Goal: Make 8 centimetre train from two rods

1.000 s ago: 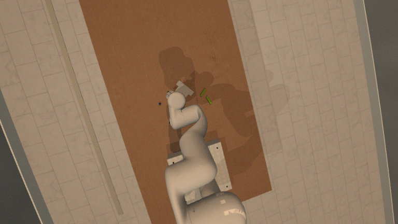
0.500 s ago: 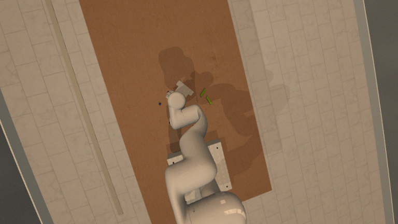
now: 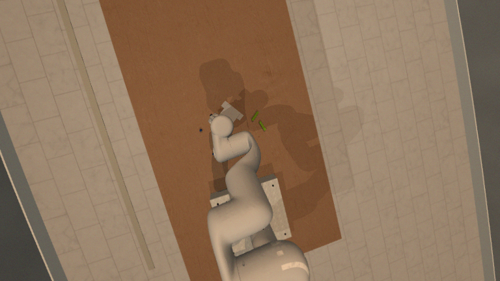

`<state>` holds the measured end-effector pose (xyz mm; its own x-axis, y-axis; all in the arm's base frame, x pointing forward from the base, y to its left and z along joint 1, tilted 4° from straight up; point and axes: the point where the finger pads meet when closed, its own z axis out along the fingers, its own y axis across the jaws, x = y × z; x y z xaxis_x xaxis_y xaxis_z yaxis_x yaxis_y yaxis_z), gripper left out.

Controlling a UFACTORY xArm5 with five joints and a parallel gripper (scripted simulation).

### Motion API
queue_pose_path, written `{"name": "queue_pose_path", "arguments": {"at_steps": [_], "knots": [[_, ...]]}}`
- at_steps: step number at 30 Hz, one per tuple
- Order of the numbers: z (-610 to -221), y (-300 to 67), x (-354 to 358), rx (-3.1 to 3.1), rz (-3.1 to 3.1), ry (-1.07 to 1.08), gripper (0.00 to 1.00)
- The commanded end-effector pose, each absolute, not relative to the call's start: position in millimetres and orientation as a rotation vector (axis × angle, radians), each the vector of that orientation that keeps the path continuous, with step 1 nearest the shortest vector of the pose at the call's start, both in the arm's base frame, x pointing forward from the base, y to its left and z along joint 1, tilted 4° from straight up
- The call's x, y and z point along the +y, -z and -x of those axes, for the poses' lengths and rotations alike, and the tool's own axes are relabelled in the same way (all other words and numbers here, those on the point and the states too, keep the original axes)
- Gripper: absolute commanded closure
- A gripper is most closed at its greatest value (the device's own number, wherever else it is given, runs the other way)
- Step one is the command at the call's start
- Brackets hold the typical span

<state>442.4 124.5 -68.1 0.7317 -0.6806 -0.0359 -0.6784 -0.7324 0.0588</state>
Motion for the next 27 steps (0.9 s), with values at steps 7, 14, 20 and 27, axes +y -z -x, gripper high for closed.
{"name": "queue_pose_path", "arguments": {"at_steps": [7, 14, 20, 27], "knots": [[-443.9, 66.8, 124.9, -1.133, -2.887, 0.08, 0.8], [-443.9, 66.8, 124.9, -1.133, -2.887, 0.08, 0.76], [-443.9, 66.1, 125.1, -1.133, -2.887, 0.08, 0.76], [-444.4, 53.0, 126.6, -1.133, -2.887, 0.08, 0.76]]}}
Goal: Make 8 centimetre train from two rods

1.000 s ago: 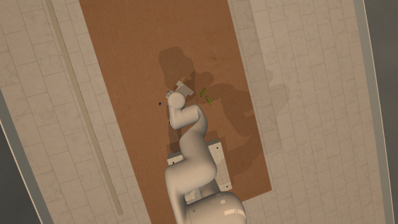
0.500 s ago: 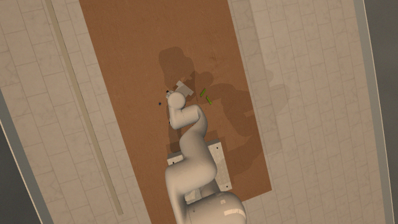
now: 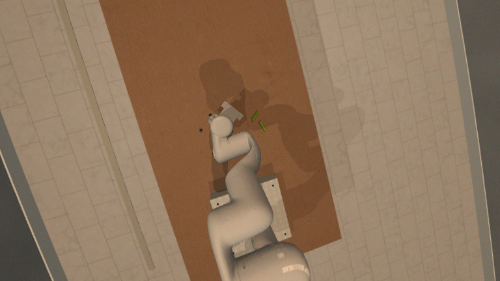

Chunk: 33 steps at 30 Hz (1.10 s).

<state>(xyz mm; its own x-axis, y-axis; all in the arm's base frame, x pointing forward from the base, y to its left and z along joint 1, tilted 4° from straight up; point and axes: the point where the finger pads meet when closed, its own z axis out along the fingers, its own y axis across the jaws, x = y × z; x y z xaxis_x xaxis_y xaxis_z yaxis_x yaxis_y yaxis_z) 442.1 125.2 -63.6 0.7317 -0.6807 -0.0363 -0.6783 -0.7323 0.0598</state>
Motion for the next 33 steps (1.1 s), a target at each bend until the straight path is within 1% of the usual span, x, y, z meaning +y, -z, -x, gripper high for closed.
{"name": "queue_pose_path", "arguments": {"at_steps": [1, 9, 11, 17, 23, 24, 33], "knots": [[-444.6, 49.0, 126.7, -1.133, -2.887, 0.08, 0.76], [-447.4, 6.2, 127.2, -1.133, -2.887, 0.08, 0.76], [-447.4, 6.2, 127.2, -1.133, -2.887, 0.08, 0.76], [-448.9, -17.3, 127.4, -1.133, -2.887, 0.08, 0.76], [-449.2, -22.5, 127.5, -1.133, -2.887, 0.08, 0.76], [-449.2, -22.5, 127.5, -1.133, -2.887, 0.08, 0.0], [-449.2, -22.5, 127.5, -1.133, -2.887, 0.08, 0.0]]}}
